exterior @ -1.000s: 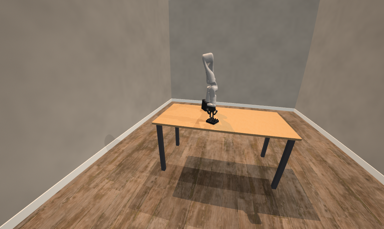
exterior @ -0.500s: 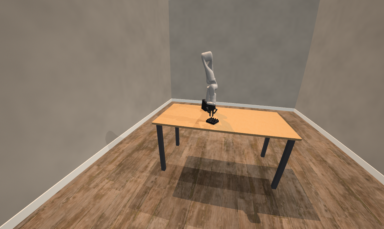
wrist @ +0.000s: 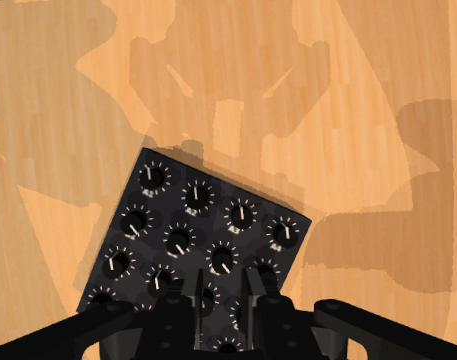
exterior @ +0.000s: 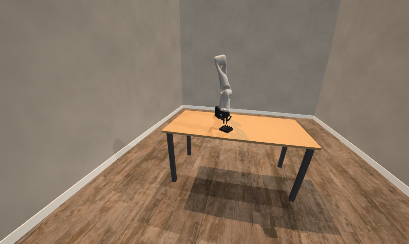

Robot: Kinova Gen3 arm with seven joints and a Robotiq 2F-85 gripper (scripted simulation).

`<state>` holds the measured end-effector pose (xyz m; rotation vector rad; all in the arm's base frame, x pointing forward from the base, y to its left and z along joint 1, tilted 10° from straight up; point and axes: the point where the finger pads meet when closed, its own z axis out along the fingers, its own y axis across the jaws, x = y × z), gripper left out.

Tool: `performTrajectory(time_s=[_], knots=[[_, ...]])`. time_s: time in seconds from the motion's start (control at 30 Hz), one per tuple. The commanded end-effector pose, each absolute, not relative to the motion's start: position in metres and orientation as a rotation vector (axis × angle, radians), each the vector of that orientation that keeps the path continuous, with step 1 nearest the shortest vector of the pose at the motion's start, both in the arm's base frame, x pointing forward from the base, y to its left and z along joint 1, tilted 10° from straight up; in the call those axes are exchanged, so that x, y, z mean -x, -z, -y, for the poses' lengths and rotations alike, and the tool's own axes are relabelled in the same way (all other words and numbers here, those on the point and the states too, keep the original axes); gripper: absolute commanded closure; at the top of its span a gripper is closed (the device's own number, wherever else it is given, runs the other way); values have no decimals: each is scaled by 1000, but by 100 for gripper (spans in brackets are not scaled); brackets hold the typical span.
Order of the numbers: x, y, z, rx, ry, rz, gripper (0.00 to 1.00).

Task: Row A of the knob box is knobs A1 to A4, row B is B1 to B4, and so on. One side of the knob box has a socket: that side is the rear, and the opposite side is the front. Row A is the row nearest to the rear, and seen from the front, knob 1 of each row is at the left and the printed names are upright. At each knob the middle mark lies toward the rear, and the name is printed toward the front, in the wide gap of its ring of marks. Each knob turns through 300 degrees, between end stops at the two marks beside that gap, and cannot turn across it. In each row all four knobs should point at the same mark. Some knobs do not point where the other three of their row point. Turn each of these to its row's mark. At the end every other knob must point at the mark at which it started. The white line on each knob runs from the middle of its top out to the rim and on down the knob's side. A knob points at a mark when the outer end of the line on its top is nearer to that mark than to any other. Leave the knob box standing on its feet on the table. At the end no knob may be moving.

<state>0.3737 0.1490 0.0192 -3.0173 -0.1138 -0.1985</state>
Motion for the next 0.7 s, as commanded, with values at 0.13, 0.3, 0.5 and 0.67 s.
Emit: performTrajectory(time_s=[0.13, 0.3, 0.5, 0.67], knots=[[-368, -21, -148, 3014, 207, 274, 81], [-357, -22, -146, 2987, 221, 562, 81], [-342, -24, -144, 2898, 240, 982, 81], [-335, -25, -143, 2831, 249, 1187, 81]])
